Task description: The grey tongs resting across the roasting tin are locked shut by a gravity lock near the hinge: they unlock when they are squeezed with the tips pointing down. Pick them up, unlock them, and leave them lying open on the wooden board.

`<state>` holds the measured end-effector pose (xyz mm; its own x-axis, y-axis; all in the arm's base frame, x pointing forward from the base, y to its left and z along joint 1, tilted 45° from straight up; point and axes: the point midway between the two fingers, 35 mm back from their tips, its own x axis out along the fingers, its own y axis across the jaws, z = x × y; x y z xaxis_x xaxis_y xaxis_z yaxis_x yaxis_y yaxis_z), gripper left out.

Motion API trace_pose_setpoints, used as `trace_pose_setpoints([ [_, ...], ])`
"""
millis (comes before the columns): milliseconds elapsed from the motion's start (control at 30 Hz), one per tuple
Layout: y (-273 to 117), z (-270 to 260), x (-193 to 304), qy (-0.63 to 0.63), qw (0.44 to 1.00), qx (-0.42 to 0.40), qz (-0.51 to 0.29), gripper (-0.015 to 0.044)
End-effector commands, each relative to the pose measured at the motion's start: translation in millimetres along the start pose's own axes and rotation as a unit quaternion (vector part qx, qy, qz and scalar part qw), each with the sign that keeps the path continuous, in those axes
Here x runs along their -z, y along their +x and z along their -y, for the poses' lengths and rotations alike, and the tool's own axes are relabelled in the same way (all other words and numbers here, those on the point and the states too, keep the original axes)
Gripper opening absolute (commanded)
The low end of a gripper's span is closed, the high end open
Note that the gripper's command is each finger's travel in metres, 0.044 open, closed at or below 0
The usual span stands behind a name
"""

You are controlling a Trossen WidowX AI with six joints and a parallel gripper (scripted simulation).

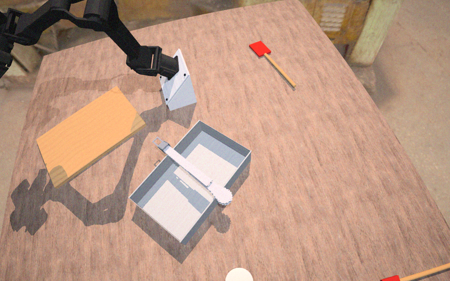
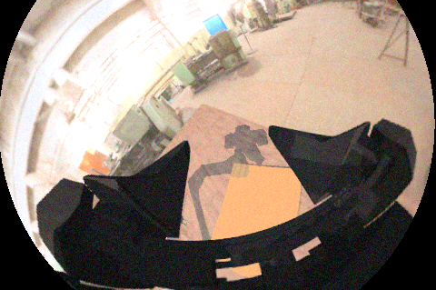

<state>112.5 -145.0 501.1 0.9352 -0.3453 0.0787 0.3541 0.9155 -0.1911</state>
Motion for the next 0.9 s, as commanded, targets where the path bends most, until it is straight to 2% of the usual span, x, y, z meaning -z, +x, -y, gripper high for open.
trace_pose_setpoints([
  [0,0,0,0,0.004,1.0,-0.001,0.001,0.0374],
  [133,6,7,-2,0.055,0.998,-0.009,0.016,0.0269],
  [400,43,43,6,0.299,0.952,-0.019,0.057,0.026],
  [600,102,55,36,0.54,0.84,-0.035,0.023,0.026],
  [867,183,26,94,0.745,0.662,-0.003,-0.084,0.026],
])
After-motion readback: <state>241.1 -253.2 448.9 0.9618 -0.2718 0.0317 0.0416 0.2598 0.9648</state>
